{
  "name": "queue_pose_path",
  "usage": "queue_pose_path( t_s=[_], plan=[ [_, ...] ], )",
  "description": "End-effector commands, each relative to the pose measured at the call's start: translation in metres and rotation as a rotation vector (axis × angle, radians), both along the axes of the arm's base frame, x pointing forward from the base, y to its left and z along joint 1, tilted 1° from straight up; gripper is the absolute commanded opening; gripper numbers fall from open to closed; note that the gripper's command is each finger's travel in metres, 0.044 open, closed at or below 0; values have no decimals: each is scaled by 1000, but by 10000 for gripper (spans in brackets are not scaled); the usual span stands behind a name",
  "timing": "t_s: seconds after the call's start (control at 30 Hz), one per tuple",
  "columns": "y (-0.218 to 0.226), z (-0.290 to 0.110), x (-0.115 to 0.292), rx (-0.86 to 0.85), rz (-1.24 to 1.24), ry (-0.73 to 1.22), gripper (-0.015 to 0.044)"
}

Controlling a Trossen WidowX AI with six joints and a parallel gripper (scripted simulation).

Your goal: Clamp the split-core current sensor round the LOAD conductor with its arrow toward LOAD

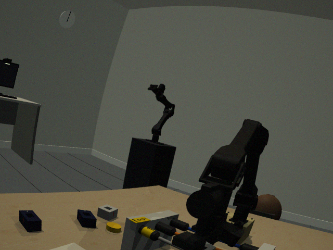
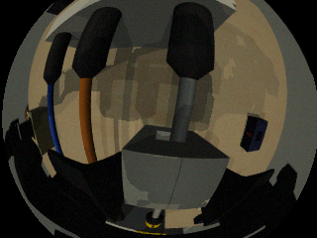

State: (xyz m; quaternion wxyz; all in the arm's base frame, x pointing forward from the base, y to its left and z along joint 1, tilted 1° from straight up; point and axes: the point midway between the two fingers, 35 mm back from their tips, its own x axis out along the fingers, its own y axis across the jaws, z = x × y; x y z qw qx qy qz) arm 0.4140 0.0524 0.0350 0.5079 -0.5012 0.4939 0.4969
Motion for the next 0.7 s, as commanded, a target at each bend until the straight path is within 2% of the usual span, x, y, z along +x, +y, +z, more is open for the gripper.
queue_pose_path(
  t_s=[0.0,0.17,0.67],
  plan=[
    [0,0,0,0,0,0,0],
    [0,0,0,0,0,0,0],
    [0,0,0,0,0,0,394]
  ],
)
